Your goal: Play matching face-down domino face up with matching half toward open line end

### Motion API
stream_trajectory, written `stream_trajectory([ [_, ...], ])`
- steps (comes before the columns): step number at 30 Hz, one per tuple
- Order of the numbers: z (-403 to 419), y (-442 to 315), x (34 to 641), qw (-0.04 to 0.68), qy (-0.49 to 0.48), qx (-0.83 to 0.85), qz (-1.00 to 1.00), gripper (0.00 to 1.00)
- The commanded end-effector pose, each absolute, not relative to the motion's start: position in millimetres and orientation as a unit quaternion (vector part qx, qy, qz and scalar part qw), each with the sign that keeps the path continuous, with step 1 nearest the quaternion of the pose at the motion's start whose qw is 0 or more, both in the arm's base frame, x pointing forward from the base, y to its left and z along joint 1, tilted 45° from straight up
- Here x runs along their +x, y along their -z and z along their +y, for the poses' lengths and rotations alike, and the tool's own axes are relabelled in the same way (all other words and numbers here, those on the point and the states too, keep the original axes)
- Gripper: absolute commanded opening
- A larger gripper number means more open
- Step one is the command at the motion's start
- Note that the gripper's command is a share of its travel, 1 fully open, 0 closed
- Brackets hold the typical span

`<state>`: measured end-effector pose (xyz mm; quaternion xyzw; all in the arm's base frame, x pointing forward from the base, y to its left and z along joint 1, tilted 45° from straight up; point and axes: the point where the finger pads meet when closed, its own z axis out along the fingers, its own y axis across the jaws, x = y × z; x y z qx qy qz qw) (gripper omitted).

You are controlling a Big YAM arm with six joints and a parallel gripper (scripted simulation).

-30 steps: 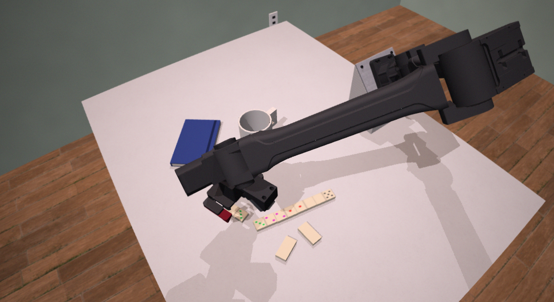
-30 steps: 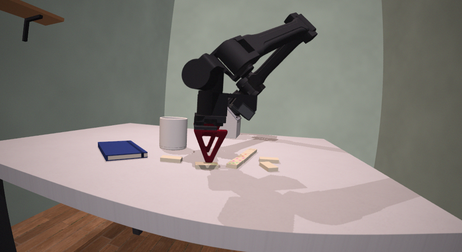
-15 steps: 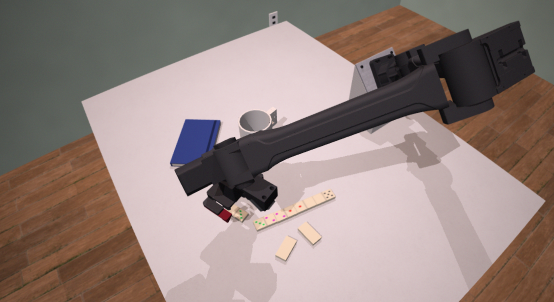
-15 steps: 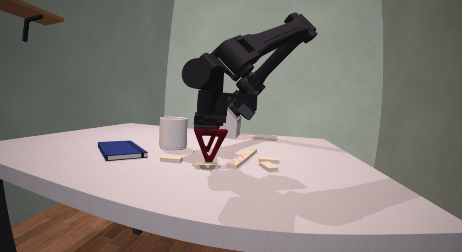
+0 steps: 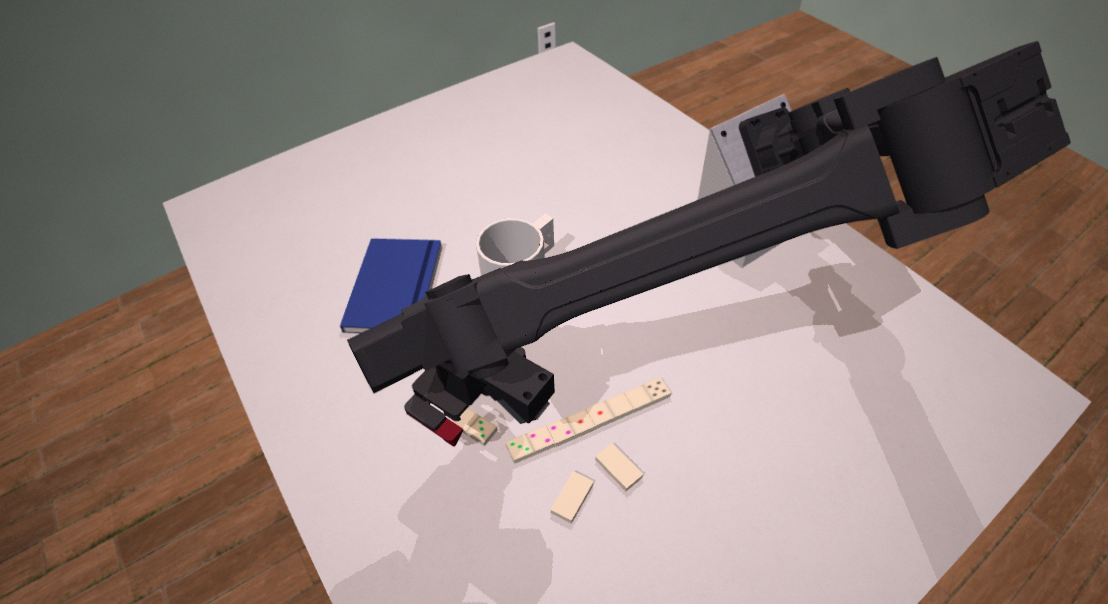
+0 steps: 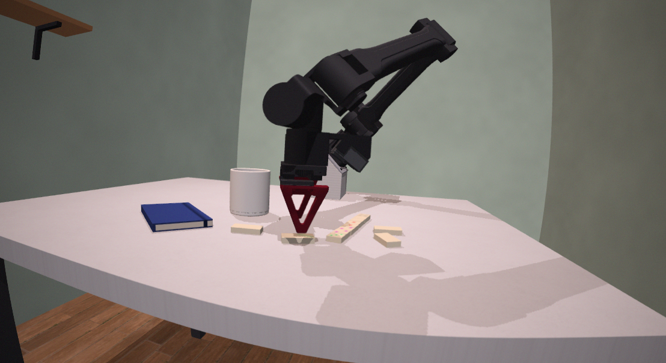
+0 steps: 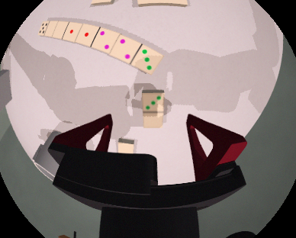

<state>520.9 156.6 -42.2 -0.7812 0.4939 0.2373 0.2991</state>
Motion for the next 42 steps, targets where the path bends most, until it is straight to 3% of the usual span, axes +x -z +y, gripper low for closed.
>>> stream_trajectory([
  [1,143.5,17.3,545.4,0.318,-0.210,-0.783,0.492,0.94],
  [22,119.6,-6.3,546.6,0.318,-0.211,-0.783,0.492,0.94],
  [23,122.7,9.8,529.7,0.304,-0.231,-0.777,0.501,0.43],
  [42,98.9,-5.7,520.4,0.289,-0.254,-0.769,0.510,0.43],
])
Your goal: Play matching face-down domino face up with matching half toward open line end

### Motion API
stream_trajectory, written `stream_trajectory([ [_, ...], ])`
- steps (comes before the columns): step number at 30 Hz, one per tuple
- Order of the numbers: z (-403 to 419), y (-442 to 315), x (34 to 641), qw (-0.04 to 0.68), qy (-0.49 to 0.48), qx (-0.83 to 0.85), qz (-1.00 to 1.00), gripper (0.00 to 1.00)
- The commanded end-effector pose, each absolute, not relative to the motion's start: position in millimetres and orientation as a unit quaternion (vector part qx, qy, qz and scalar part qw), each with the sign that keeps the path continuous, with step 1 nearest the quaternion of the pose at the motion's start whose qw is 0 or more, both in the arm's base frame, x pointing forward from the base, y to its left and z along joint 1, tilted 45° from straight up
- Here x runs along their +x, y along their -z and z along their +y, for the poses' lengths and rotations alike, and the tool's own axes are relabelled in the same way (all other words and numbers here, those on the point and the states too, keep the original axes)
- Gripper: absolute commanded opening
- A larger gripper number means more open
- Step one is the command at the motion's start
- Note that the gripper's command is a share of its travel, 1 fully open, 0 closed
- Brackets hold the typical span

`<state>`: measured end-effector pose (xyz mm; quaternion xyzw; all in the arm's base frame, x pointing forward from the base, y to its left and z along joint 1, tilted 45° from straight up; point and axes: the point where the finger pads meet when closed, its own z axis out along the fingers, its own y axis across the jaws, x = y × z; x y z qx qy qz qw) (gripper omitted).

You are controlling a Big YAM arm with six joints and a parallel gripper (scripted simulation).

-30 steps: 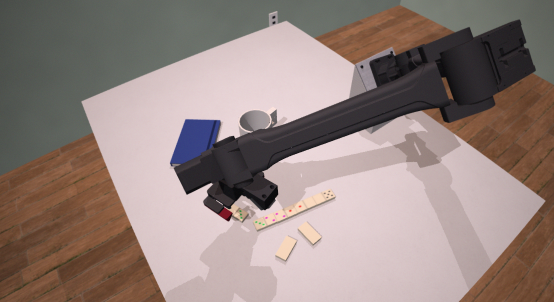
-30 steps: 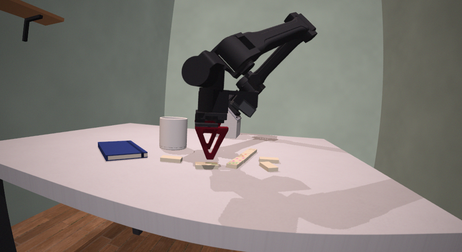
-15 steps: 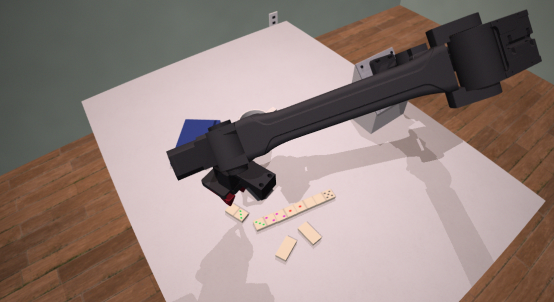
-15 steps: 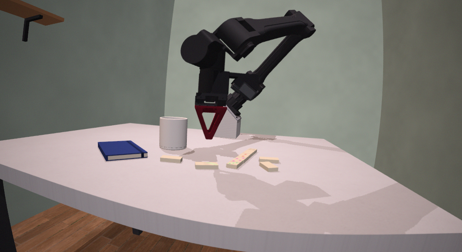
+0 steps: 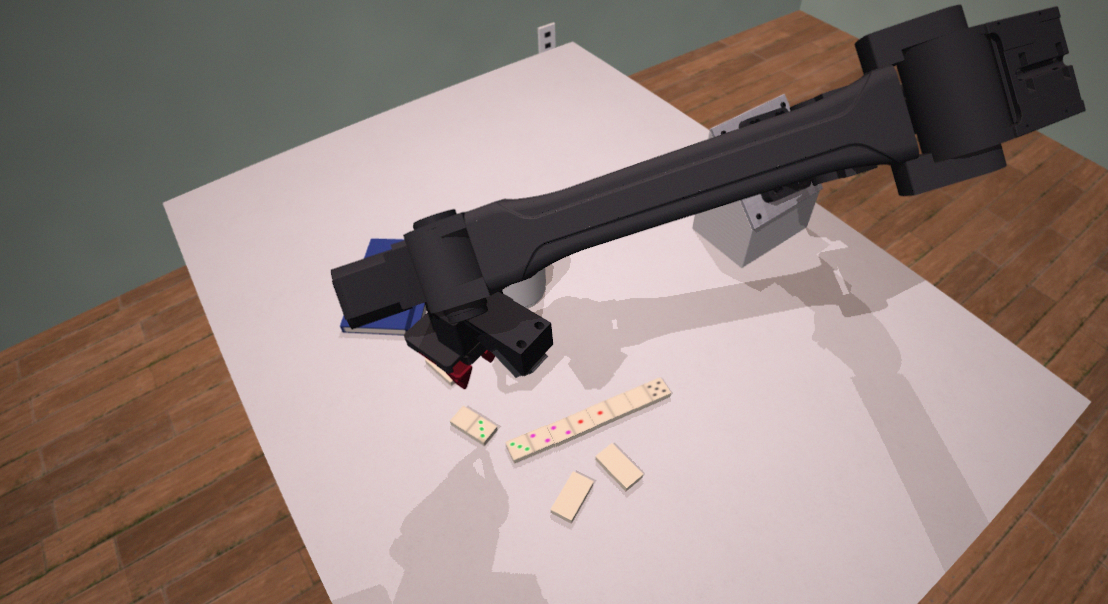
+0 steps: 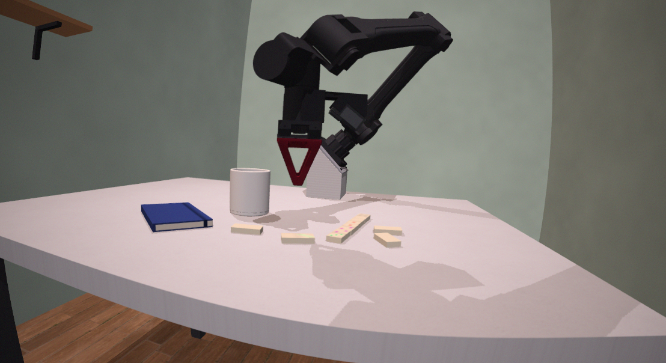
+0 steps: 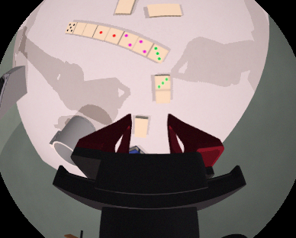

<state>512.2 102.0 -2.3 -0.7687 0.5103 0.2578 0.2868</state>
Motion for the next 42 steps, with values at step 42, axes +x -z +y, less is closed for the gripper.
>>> stream_trajectory([
  [42,94.3,-19.7,529.0,0.280,-0.268,-0.765,0.515,0.43],
])
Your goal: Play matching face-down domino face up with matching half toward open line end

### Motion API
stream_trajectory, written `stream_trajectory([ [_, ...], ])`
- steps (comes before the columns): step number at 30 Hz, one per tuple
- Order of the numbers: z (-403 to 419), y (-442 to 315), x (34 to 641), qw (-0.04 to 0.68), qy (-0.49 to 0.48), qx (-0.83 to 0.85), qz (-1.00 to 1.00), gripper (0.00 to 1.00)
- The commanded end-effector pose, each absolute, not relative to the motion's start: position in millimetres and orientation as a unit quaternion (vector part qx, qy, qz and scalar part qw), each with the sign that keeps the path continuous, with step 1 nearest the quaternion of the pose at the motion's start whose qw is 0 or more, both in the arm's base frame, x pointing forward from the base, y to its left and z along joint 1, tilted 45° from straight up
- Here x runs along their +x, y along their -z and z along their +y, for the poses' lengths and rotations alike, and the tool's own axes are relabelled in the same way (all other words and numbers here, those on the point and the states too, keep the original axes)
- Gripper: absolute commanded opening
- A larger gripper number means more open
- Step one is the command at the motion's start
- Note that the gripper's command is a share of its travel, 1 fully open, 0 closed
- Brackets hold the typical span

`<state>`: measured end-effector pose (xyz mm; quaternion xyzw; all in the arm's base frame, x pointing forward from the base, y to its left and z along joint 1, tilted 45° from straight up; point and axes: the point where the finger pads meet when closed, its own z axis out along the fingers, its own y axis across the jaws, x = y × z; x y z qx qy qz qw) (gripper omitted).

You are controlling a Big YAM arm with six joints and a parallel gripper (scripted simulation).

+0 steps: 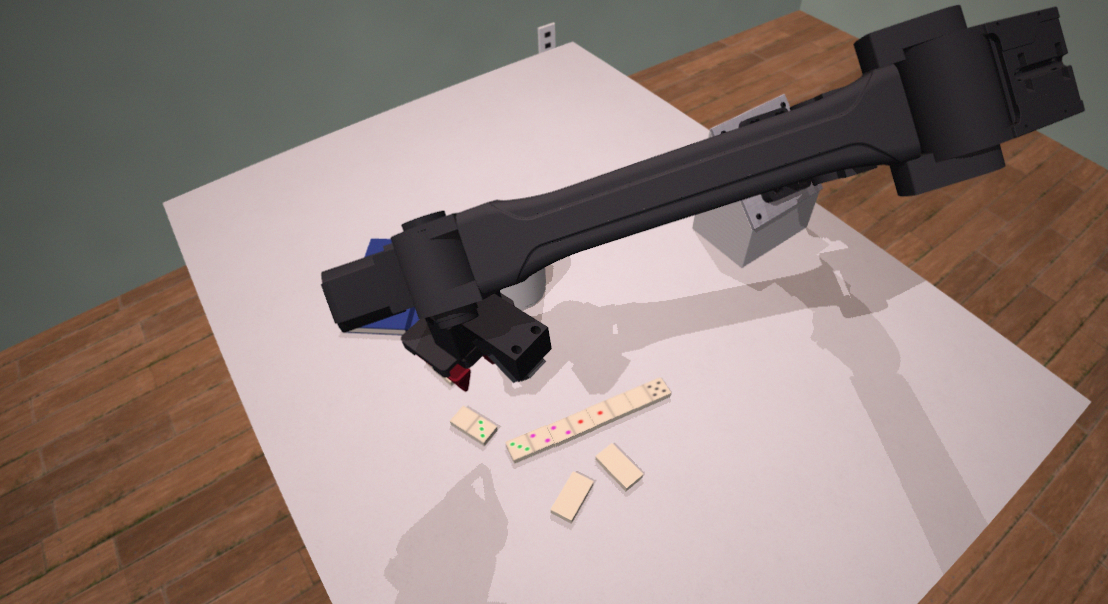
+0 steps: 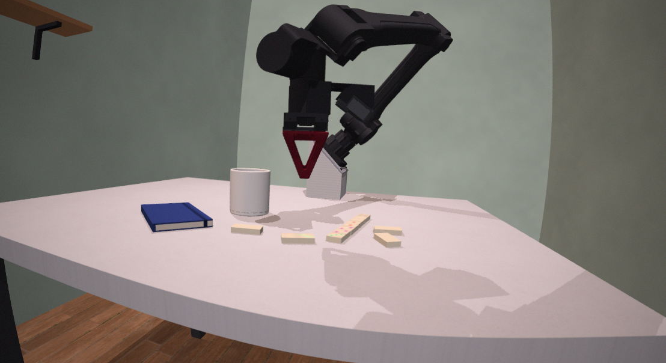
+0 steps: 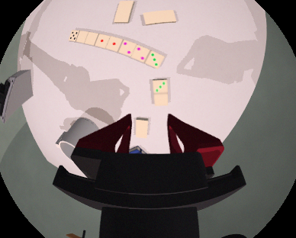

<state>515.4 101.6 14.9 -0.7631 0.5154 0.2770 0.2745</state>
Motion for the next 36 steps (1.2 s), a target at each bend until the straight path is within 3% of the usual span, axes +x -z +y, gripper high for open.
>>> stream_trajectory([
  [1,94.3,-19.7,529.0,0.280,-0.268,-0.765,0.515,0.43],
  [23,90.0,-21.7,539.5,0.279,-0.271,-0.764,0.516,0.43],
  [36,113.9,-3.2,538.4,0.208,-0.336,-0.609,0.688,0.43],
])
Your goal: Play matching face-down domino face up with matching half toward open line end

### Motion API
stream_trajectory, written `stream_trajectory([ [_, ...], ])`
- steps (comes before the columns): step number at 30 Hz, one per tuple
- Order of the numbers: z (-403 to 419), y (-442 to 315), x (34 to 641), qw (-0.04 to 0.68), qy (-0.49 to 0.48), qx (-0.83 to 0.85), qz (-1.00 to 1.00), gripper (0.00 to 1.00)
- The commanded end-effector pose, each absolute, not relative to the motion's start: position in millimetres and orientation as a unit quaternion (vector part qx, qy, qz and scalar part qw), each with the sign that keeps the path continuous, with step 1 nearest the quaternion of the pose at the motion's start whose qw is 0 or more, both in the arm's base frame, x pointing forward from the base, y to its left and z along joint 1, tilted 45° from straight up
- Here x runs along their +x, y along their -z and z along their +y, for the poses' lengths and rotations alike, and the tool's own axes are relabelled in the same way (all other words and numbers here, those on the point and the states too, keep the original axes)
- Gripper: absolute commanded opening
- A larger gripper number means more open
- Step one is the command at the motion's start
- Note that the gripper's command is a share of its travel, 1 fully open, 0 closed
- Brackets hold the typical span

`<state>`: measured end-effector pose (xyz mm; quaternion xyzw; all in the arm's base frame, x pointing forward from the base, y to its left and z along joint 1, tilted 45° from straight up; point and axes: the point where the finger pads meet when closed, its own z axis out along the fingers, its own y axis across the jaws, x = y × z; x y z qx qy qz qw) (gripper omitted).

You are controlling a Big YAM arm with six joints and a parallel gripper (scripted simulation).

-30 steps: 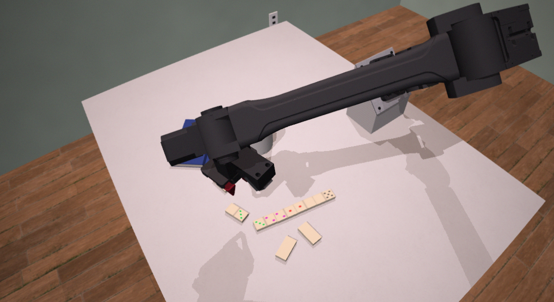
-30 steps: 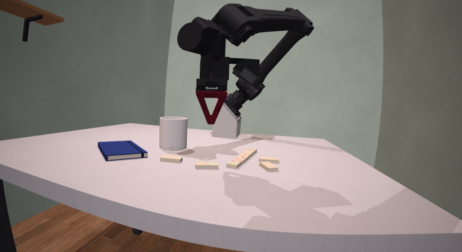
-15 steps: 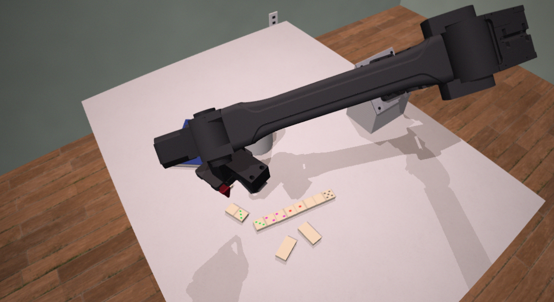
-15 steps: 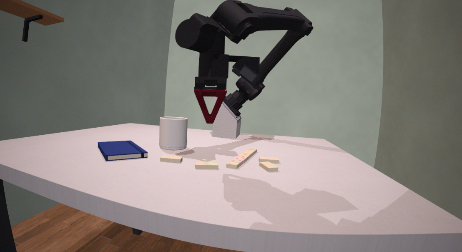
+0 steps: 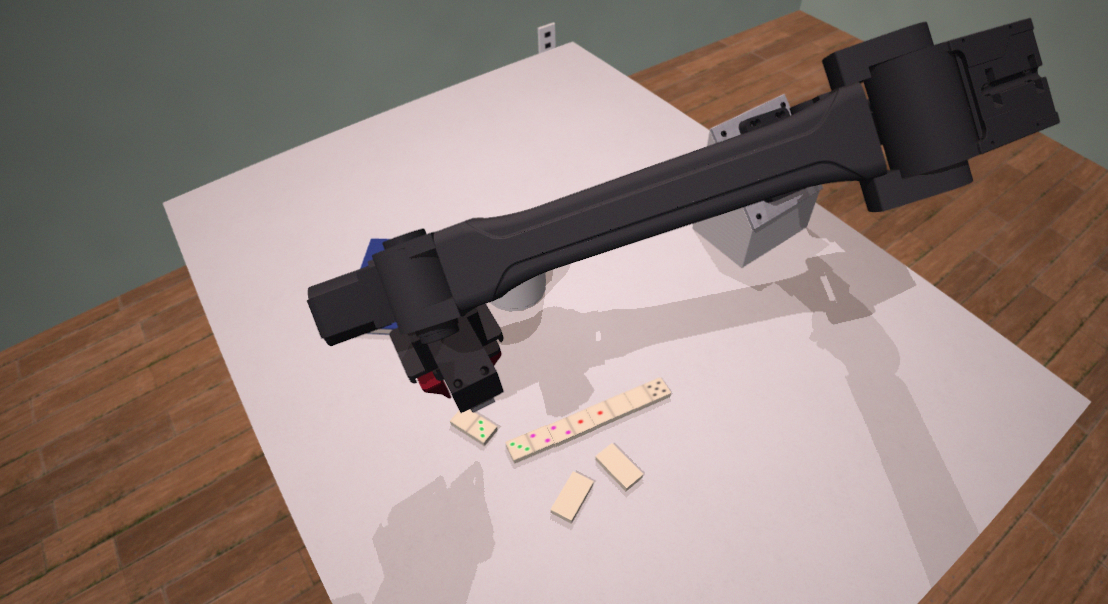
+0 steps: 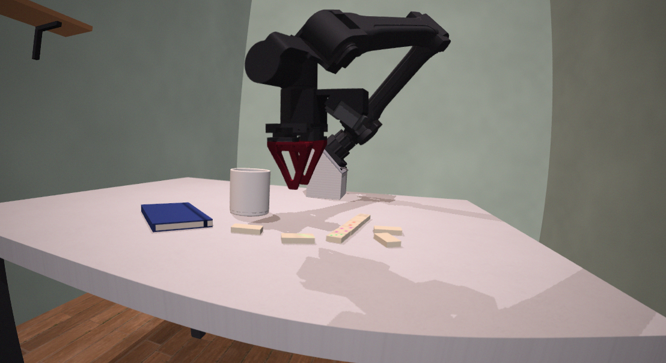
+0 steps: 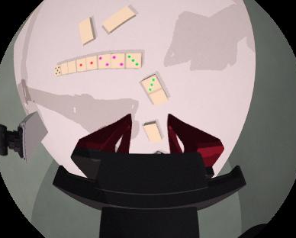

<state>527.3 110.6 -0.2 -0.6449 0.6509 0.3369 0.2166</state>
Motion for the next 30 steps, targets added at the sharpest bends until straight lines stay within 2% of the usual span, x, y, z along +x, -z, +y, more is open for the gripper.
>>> stream_trajectory([
  [1,113.9,-3.2,538.4,0.208,-0.336,-0.609,0.688,0.43],
  [5,110.4,-1.2,532.0,0.207,-0.342,-0.614,0.681,0.43],
  [14,117.9,-4.7,538.8,0.131,-0.378,-0.429,0.810,0.43],
  [22,113.7,-2.2,535.1,0.131,-0.383,-0.437,0.803,0.43],
  [30,119.4,-4.0,536.3,0.053,-0.397,-0.244,0.883,0.43],
])
